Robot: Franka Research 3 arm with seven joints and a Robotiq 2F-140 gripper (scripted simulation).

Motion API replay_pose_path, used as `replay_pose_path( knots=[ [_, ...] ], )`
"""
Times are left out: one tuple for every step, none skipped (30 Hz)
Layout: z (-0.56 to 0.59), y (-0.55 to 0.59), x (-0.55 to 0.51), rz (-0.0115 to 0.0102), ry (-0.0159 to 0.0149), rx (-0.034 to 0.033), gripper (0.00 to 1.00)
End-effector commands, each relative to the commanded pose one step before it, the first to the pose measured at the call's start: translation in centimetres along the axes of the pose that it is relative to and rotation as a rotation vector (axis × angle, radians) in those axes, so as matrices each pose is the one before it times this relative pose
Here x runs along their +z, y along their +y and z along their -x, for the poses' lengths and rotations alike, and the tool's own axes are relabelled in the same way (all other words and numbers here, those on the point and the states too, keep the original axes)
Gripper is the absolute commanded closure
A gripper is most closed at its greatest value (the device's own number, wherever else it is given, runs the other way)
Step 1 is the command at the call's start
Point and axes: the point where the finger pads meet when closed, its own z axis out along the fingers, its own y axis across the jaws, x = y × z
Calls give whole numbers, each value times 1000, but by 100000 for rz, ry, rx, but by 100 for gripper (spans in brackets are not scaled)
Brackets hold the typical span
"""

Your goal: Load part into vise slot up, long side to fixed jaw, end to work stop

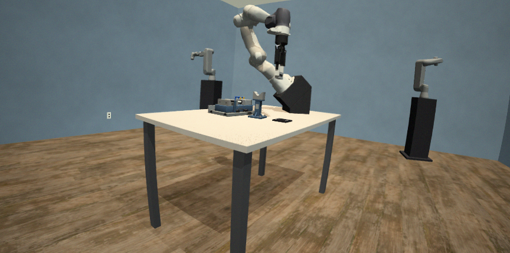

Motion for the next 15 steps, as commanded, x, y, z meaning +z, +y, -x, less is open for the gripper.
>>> replay_pose_path(
  knots=[
    [-634, -318, -576, -1239, 504, -6342, 100],
    [-158, -101, -173, -296, -22, -1017, 100],
    [-163, -101, -176, -300, -22, -1044, 100],
    [-168, -100, -179, -304, -22, -1072, 100],
    [-173, -99, -182, -308, -21, -1100, 100],
    [-179, -98, -185, -311, -21, -1128, 100],
    [-184, -97, -188, -313, -20, -1155, 100],
    [-189, -95, -190, -316, -20, -1183, 100],
    [-193, -93, -193, -318, -20, -1210, 100],
    [-198, -91, -195, -320, -19, -1238, 100],
    [-203, -89, -197, -321, -19, -1265, 100],
    [-208, -86, -199, -322, -19, -1292, 100],
    [-212, -83, -200, -323, -19, -1320, 100],
    [0, 0, 0, 0, 0, 0, 100],
    [0, 0, 0, 0, 0, 0, 100]
  ],
)
